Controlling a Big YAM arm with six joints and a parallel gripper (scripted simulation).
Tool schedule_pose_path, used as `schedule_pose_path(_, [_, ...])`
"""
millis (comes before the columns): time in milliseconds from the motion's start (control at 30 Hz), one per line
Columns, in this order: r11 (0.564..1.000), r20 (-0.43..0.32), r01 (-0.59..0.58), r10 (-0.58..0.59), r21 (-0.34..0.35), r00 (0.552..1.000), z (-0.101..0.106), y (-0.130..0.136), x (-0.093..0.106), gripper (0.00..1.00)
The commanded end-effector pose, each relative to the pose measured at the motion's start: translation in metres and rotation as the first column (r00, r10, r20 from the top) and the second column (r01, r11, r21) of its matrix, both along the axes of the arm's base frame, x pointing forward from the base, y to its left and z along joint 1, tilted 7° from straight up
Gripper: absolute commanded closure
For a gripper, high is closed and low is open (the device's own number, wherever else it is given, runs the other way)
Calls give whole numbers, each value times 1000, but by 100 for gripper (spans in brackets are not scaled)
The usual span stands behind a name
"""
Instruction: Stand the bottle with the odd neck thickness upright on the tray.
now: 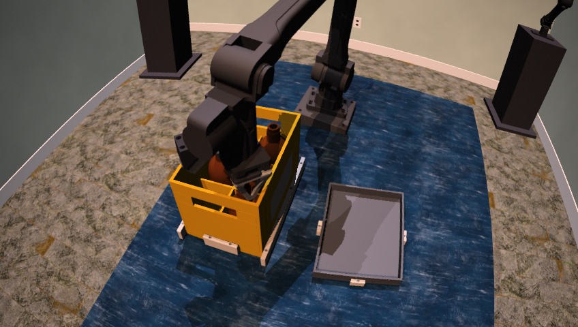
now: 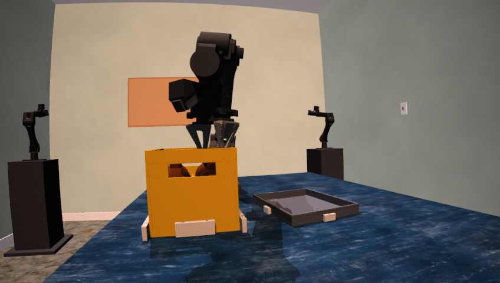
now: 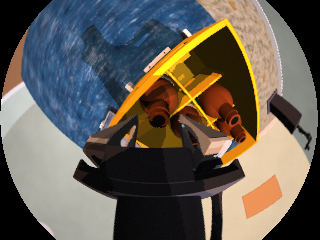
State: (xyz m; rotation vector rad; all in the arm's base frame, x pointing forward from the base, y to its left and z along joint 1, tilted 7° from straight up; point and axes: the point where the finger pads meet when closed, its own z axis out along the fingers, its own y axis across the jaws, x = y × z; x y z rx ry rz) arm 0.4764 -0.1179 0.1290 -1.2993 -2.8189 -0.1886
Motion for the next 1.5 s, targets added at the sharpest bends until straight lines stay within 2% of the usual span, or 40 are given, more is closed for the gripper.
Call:
schedule_pose_path(0, [1000,-6,4,-4,2,1000,-11,3,4,39])
schedule_pose_path(100, [1000,10,2,-2,-3,1000,-9,2,10,39])
schedule_pose_path(200, [1000,-3,1,-1,1,1000,-15,4,5,39])
schedule_pose_path(233, [1000,11,2,-2,-3,1000,-8,2,11,39])
schedule_pose_path(300, [1000,-4,3,-3,1,1000,-18,4,5,39])
schedule_pose_path(433, [1000,8,1,-1,-2,1000,-16,3,10,39])
schedule_pose_path(500, [1000,-6,1,-1,2,1000,-21,5,5,39])
schedule_pose_path(1467, [1000,-4,-1,1,1,1000,-20,5,6,39])
